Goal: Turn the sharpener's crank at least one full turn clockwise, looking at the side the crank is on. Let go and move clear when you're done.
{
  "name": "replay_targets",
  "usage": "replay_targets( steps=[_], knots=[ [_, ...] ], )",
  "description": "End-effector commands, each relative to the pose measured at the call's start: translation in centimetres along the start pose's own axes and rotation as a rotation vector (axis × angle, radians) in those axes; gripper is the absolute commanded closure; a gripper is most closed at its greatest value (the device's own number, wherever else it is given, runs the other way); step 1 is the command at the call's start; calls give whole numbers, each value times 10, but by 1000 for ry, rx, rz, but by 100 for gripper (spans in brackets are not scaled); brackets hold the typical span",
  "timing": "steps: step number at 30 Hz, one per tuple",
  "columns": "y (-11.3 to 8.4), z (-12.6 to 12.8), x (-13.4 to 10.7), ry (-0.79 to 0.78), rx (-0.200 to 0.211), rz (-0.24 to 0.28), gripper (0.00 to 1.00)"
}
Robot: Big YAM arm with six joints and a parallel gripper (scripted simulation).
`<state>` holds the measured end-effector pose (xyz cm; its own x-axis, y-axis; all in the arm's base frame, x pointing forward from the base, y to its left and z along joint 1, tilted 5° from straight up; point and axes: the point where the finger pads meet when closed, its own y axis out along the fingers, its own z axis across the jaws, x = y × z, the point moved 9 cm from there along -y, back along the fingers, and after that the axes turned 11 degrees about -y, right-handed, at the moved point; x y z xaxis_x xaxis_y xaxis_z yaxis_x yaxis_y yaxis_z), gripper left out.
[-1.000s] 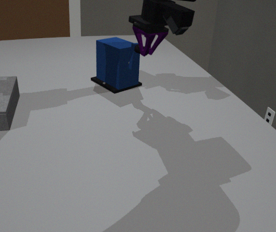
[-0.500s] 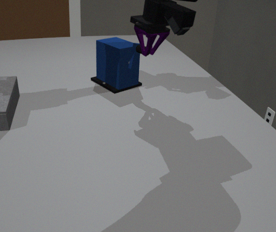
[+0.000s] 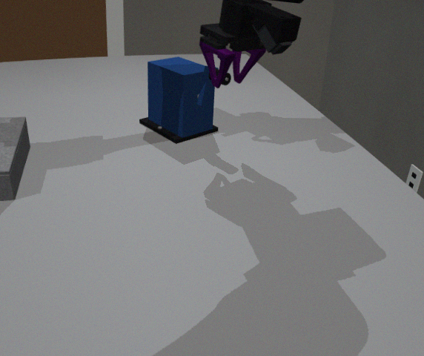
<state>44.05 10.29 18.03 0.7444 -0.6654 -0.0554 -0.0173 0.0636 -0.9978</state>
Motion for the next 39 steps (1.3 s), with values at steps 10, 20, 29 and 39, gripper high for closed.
replay_targets(
  steps=[10, 20, 29, 39],
  knots=[
    [-10, 10, 7, 1, 24, -21, 49],
    [-42, 16, 4, 1, 52, -42, 49],
    [-61, 18, -1, -6, 53, -43, 49],
    [-88, 17, -6, -4, 54, -43, 49]
  ],
)
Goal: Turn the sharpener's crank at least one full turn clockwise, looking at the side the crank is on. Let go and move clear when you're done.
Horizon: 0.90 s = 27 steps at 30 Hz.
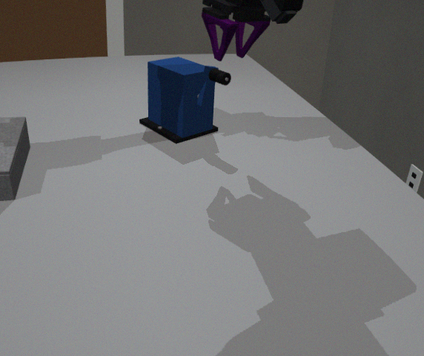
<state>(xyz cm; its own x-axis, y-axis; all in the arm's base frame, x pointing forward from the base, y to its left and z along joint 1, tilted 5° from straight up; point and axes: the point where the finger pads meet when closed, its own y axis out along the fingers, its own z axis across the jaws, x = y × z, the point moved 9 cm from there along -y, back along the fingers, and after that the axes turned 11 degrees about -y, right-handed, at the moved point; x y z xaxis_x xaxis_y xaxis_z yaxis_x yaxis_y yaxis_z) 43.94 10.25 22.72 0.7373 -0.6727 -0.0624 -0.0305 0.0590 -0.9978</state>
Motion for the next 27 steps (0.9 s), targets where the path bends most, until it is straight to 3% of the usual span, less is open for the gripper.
replay_targets(
  steps=[1, 18, 19, 20, 27],
  knots=[
    [-44, 16, -4, -15, 67, -49, 49],
    [-84, 14, -11, -15, 68, -50, 49],
    [-84, 14, -11, -16, 68, -50, 49],
    [-64, 10, -6, -9, 39, -29, 49],
    [-64, 10, -6, -9, 39, -29, 49]
  ],
)
